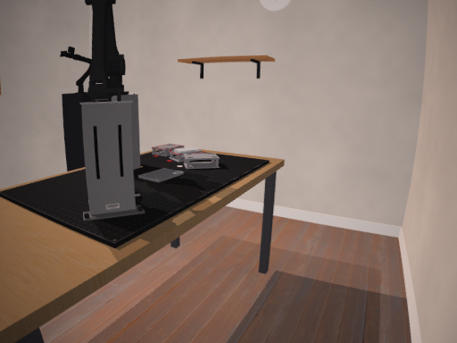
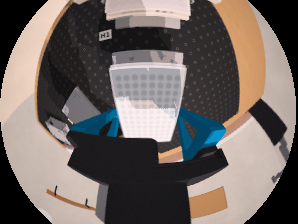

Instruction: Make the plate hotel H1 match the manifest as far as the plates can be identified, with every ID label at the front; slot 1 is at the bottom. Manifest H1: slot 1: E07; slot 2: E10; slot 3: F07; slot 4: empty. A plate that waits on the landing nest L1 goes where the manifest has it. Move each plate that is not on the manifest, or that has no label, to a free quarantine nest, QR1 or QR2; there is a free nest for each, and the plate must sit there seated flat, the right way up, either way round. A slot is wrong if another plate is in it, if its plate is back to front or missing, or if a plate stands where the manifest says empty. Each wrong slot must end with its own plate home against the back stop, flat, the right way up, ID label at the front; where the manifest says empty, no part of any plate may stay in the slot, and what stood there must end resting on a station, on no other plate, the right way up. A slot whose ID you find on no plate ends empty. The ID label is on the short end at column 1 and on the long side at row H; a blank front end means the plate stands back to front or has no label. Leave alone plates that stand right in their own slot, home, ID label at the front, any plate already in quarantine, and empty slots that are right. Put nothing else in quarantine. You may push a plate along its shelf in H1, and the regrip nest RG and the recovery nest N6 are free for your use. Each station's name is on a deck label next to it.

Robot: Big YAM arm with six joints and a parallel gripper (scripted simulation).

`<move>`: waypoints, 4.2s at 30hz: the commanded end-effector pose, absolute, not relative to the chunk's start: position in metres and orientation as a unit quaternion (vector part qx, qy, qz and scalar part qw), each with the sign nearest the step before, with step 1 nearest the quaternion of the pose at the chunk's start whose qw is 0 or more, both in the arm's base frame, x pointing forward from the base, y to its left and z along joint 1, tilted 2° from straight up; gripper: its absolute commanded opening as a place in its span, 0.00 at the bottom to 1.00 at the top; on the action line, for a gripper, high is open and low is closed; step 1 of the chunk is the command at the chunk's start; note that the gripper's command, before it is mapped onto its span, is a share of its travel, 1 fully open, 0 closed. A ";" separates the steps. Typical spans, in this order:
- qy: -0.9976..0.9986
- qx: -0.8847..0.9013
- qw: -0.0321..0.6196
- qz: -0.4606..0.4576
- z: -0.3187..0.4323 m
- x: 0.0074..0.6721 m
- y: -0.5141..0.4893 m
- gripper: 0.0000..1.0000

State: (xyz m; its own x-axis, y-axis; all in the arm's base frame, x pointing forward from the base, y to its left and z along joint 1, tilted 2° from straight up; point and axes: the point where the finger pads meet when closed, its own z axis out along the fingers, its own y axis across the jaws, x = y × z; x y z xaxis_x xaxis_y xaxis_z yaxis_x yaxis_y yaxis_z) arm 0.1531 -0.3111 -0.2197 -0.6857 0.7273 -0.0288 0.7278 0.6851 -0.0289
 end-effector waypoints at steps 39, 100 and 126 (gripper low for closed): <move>0.917 0.398 0.015 -0.023 -0.246 0.152 -0.321 0.86; 0.916 0.399 0.014 -0.022 -0.244 0.151 -0.320 1.00; 0.917 0.397 0.015 -0.022 -0.173 0.160 -0.312 1.00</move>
